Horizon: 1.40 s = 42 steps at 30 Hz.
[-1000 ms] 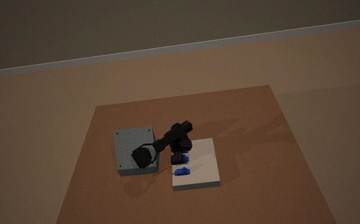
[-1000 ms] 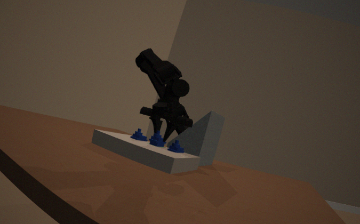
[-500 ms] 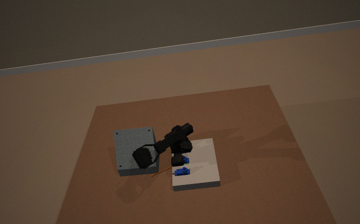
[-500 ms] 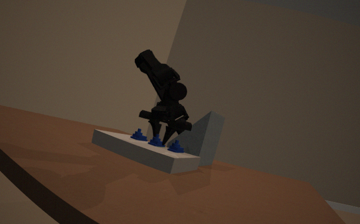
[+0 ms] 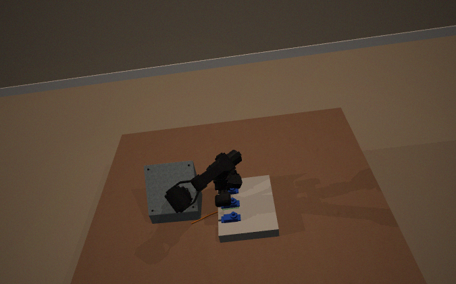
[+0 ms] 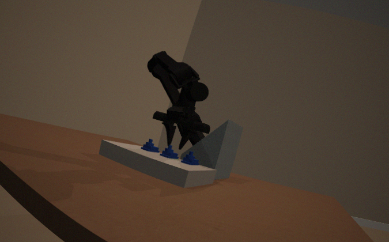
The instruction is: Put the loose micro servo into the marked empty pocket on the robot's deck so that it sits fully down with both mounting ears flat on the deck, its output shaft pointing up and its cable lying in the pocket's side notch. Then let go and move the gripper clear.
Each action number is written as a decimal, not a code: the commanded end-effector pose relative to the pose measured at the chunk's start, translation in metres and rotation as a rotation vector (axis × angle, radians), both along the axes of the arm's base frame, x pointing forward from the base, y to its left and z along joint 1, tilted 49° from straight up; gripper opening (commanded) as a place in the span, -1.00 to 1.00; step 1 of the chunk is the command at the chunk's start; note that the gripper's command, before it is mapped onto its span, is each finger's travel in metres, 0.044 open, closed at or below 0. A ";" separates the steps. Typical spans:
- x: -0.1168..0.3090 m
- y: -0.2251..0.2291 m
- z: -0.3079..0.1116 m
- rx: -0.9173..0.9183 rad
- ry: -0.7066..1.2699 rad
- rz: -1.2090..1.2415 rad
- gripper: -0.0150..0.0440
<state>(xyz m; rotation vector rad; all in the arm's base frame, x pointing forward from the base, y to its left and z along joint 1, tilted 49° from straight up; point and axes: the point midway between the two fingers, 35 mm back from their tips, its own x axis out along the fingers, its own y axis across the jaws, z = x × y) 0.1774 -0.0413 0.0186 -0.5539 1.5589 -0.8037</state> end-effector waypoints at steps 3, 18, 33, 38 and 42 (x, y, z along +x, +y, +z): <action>0.001 0.006 0.006 0.005 -0.013 -0.004 0.14; 0.108 0.032 0.043 0.006 -0.016 -0.004 1.00; 0.119 0.070 0.081 0.021 -0.028 -0.005 1.00; 0.119 0.070 0.081 0.021 -0.028 -0.005 1.00; 0.119 0.070 0.081 0.021 -0.028 -0.005 1.00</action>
